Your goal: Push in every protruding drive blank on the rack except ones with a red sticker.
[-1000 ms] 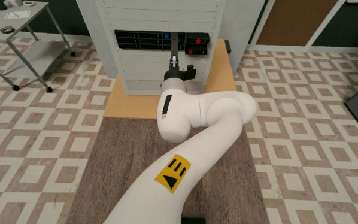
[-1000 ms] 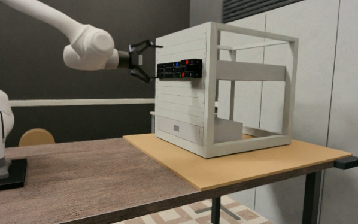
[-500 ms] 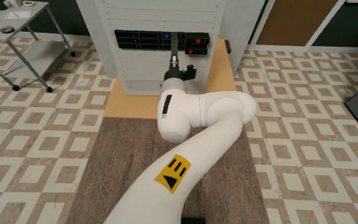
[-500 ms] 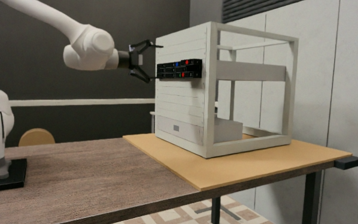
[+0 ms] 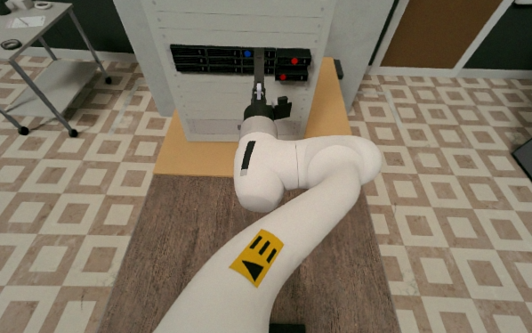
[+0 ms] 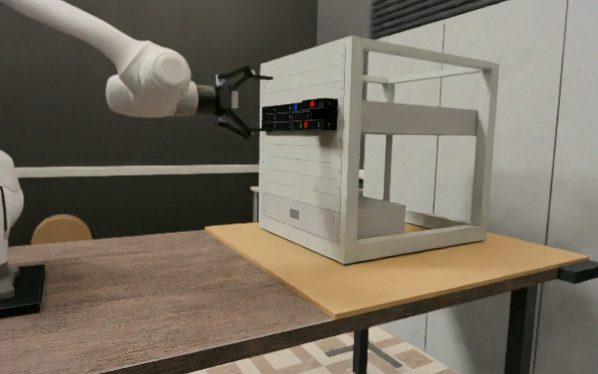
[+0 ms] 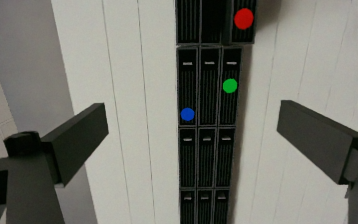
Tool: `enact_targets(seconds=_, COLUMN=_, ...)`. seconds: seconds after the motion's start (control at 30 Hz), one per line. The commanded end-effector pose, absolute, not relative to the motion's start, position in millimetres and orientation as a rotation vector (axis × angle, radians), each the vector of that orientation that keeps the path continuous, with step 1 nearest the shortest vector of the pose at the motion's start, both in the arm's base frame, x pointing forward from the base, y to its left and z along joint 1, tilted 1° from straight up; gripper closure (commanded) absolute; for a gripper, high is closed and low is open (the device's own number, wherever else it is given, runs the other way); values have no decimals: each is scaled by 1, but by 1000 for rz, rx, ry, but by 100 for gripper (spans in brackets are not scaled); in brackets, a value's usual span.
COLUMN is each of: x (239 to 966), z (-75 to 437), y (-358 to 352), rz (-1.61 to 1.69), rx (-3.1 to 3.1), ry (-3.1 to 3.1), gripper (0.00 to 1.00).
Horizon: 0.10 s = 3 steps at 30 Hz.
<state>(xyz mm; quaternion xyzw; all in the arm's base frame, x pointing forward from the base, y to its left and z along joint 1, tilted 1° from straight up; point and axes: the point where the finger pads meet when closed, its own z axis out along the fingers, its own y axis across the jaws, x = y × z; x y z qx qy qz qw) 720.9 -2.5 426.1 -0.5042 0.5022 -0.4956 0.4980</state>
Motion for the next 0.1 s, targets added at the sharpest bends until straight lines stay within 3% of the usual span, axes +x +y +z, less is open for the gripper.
enact_targets(seconds=0.0, x=721, z=427, y=-3, rz=-1200, rx=-1220, ry=1214, gripper=0)
enact_targets(seconds=0.07, x=721, z=427, y=-3, rz=-1200, rx=-1220, ry=1214, gripper=0)
